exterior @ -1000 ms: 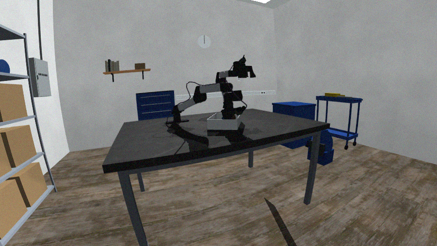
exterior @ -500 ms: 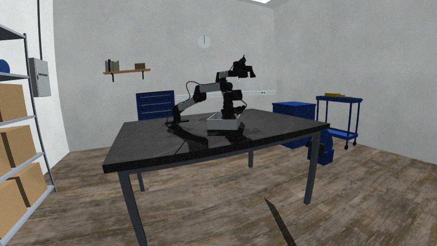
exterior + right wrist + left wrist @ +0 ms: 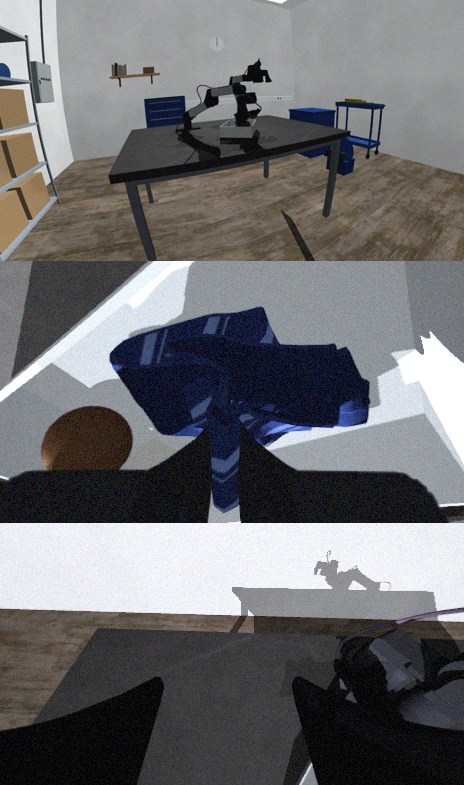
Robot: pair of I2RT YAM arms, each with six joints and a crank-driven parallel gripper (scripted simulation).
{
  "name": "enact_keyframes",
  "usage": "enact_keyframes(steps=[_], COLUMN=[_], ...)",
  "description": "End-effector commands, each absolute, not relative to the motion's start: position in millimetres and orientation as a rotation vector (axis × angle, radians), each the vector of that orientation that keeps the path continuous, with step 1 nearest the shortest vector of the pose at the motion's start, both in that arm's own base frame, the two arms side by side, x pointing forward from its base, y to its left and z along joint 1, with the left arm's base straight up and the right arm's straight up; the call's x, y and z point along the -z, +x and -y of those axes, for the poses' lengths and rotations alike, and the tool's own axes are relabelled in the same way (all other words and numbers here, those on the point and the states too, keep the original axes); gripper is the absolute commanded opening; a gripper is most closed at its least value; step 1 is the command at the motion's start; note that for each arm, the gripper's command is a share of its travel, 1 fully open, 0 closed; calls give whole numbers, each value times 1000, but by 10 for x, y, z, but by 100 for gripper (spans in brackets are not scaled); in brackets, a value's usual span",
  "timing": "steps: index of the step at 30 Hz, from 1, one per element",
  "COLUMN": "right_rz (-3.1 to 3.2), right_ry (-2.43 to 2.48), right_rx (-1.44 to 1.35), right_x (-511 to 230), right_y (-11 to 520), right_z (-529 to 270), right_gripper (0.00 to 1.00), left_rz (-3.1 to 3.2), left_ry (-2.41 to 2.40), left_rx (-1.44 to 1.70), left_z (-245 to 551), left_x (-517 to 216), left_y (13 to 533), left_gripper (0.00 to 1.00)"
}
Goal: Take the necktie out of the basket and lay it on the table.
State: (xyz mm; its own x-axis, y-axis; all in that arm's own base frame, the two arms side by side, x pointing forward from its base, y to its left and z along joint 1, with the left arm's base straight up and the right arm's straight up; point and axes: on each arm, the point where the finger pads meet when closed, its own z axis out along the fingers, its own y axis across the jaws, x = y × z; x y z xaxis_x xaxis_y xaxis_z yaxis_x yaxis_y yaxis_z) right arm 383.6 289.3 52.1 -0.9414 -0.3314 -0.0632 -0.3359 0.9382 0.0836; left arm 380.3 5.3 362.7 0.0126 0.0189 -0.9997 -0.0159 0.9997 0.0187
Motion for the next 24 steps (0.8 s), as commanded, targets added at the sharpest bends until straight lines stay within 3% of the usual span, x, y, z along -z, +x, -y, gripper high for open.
enact_keyframes(steps=[1,24], right_rz=[-3122,-3113], right_ry=[-557,-562], right_rx=[-85,-91], right_x=[-1014,-2087], right_y=[3865,3892], right_z=[-2887,-2856], right_gripper=[5,5], left_rz=[-1558,-1558], left_ry=[2,2], left_rx=[-27,-27], left_z=[-53,-53], left_x=[-3627,-3627], left_y=[3803,3803], left_gripper=[100,100])
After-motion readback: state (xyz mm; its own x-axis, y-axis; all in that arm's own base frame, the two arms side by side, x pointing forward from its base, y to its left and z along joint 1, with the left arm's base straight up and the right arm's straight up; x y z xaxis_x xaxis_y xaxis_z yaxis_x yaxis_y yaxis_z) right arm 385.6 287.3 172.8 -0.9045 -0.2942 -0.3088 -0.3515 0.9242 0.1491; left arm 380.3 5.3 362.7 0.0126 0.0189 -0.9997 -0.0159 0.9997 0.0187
